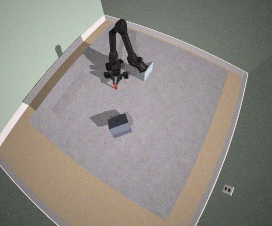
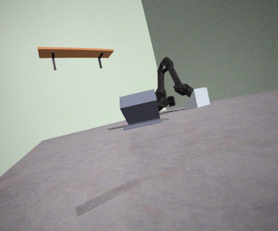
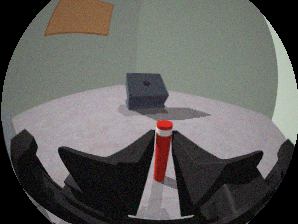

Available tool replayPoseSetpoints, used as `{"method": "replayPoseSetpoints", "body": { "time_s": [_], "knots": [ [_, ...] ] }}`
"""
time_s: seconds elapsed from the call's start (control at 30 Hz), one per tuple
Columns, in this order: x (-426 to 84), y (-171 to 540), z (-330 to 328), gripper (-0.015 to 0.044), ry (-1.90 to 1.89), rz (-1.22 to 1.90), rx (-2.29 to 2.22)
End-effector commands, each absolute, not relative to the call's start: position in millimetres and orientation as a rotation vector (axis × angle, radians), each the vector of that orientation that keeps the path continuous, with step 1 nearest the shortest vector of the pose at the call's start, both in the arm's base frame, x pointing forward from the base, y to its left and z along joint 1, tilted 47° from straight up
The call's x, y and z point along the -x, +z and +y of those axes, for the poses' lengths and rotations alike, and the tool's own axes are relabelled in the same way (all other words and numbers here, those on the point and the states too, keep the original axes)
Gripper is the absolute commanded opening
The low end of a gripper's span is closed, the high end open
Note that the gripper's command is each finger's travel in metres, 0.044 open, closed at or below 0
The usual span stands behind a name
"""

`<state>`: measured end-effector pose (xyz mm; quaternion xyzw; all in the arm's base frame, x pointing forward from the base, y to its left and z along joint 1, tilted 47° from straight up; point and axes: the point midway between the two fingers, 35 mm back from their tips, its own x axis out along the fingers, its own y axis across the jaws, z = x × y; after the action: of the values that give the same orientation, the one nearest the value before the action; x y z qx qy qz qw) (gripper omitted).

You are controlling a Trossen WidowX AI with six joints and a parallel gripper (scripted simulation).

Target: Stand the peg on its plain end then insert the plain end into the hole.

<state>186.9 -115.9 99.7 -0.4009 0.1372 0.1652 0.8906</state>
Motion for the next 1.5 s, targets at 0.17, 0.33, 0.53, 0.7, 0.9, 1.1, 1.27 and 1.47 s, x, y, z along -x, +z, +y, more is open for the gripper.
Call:
{"method": "replayPoseSetpoints", "body": {
  "time_s": [0.17,0.33,0.53,0.7,0.9,1.1,1.27,1.47],
  "knots": [
    [-187.0,99.8,-115.9,0.0130,0.343,0.285,0.834],
    [-187.0,99.8,-115.9,0.0130,0.343,0.285,0.834],
    [-187.0,99.8,-115.9,0.0130,0.343,0.285,0.834],
    [-187.0,99.8,-115.9,0.0130,0.343,0.285,0.834],
    [-187.0,99.8,-115.9,0.0235,0.343,0.285,0.834],
    [-187.0,99.8,-115.9,0.0393,0.343,0.285,0.834],
    [-187.0,99.8,-115.9,0.0440,0.343,0.285,0.834],
    [-187.7,100.5,-115.0,0.0440,0.347,0.288,0.834]
  ]
}}
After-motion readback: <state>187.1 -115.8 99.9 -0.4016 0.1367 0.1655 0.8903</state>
